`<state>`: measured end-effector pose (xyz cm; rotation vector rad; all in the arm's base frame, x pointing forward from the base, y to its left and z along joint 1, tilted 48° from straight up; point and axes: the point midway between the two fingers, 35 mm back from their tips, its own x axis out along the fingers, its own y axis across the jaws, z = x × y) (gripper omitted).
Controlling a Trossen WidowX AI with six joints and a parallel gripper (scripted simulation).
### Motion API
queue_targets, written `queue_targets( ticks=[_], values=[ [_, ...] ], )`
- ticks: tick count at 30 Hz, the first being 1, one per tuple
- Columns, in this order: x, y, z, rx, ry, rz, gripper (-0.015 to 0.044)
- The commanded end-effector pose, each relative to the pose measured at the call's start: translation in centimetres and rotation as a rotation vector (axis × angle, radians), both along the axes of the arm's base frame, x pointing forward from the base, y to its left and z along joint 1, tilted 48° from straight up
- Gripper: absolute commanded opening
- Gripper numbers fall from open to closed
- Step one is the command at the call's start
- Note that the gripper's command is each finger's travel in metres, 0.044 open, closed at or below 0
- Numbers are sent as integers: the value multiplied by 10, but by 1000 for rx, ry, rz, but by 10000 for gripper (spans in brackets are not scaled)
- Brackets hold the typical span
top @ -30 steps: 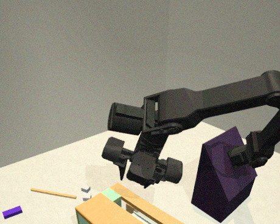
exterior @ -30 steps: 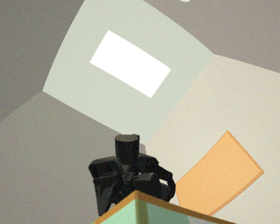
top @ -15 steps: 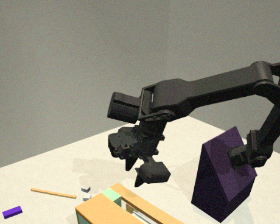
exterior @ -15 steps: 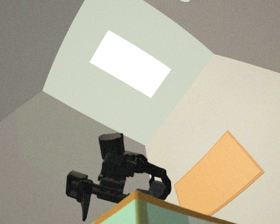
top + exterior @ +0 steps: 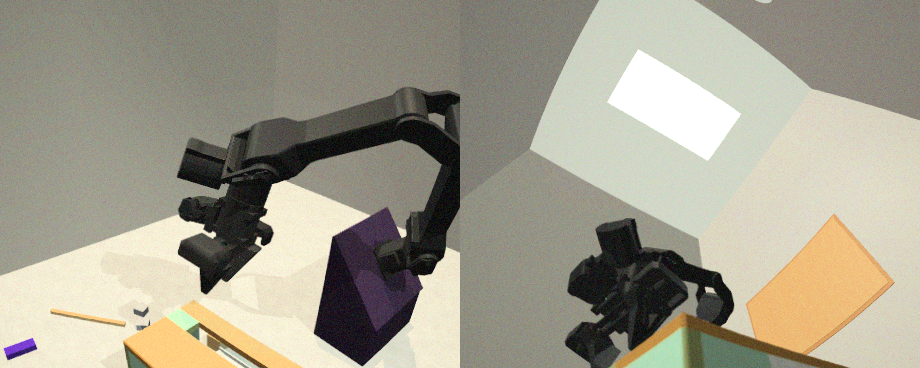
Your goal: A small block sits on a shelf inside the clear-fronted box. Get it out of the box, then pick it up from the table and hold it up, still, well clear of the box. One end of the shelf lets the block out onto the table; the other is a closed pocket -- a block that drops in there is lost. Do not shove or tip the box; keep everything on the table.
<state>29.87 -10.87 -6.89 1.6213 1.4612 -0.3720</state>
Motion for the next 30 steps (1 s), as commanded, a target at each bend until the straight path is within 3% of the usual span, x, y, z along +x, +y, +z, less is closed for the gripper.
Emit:
queue_targets(
  ticks=[1, 13, 30],
  values=[
    [-11, -4, -14, 375, 586, -678, 285],
    [-17, -13, -19, 678, 1104, -1196, 285],
    [-17, -13, -19, 688, 1122, -1212, 285]
  ],
)
